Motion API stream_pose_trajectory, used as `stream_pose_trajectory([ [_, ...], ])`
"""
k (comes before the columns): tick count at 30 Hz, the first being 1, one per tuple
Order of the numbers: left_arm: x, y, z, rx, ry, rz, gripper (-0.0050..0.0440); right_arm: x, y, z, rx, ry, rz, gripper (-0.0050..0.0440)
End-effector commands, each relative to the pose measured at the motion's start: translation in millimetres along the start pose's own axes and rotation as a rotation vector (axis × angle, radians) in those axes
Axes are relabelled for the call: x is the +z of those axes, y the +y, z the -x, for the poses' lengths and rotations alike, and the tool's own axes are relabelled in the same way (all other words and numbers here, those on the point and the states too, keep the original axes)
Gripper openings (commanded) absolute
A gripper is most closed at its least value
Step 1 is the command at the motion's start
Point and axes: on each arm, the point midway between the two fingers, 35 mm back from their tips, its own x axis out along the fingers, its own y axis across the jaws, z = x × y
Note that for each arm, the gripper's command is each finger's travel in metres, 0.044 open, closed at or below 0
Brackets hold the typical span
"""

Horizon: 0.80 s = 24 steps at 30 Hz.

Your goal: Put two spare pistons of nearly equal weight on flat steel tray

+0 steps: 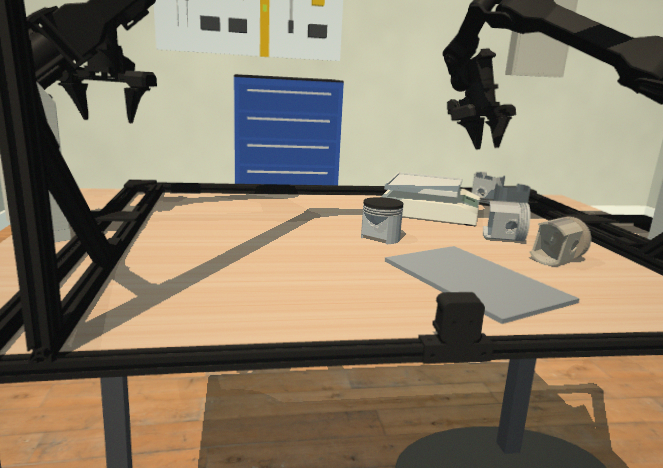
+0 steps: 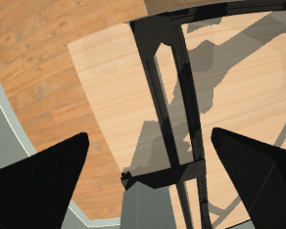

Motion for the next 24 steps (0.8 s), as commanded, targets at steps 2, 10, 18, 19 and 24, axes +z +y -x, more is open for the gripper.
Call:
stream_pose_trajectory([
  [2,0.0,-0.4,0.0,-0.003,-0.001,-0.001,0.044,0.1,-2.3,-12.5,0.0,0.013,-0.012,0.0378],
  [10,0.0,-0.4,0.0,-0.003,-0.001,-0.001,0.044,2.9,-2.3,-22.1,0.0,0.013,-0.012,0.0378],
  [18,0.0,-0.4,0.0,-0.003,-0.001,-0.001,0.044,6.6,-2.4,-34.9,0.0,0.013,-0.012,0.0378],
  [19,0.0,-0.4,0.0,-0.003,-0.001,-0.001,0.044,7.0,-2.4,-36.5,0.0,0.013,-0.012,0.0378],
  [24,0.0,-0.4,0.0,-0.003,-0.001,-0.001,0.044,8.3,-3.0,-43.2,0.0,0.01,-0.017,0.0378],
])
